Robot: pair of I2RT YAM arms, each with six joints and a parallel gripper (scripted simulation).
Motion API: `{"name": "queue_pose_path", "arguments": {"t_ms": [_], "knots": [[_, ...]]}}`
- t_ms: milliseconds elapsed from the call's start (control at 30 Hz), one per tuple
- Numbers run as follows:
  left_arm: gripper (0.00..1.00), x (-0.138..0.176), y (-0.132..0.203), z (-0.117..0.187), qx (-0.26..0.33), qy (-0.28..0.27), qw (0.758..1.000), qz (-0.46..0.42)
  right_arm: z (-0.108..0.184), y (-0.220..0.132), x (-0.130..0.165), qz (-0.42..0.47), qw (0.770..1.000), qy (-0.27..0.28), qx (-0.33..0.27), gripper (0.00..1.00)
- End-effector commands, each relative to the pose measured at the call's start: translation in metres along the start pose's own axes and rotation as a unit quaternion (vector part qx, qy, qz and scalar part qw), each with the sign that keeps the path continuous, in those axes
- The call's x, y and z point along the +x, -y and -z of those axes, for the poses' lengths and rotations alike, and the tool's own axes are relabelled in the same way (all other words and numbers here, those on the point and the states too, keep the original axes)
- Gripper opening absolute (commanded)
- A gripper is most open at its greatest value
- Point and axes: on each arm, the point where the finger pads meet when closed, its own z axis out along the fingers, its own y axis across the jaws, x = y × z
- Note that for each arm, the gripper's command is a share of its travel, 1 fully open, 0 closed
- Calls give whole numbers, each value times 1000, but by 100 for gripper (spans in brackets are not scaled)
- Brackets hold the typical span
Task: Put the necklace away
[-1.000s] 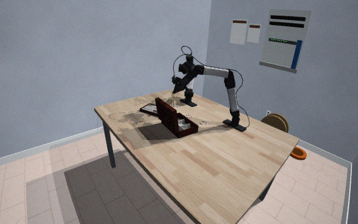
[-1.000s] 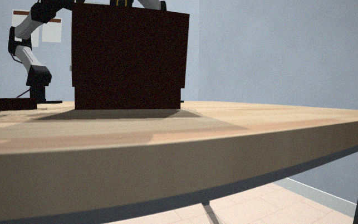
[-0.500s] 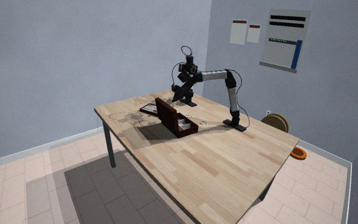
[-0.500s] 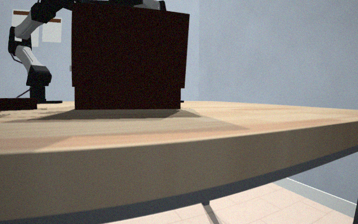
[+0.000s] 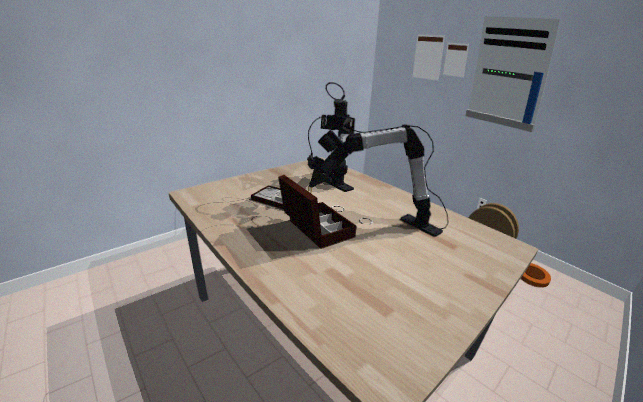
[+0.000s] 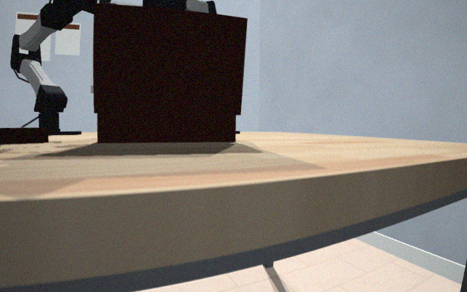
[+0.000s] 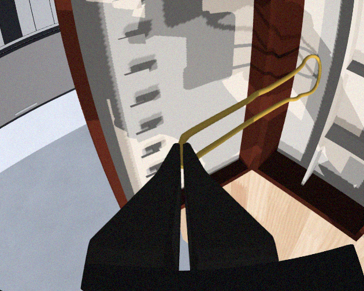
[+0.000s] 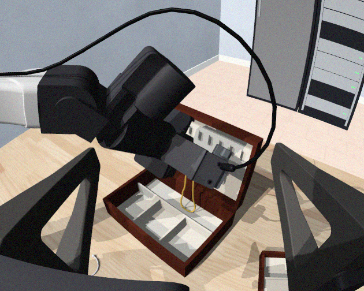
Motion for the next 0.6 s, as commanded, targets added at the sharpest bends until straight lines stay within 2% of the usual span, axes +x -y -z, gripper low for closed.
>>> {"name": "queue_pose_path", "arguments": {"t_ms": [0,167,567], "knots": [[0,6,-11,0,-10,3,1000,7,0,0,-3,2,1000,2,-2,100],[0,17,-1,-2,-12,3,1000,7,0,0,-3,2,1000,2,-2,100],[0,54,40,-39,-18,6,1000,9,0,0,-3,2,1000,2,-2,100]]}}
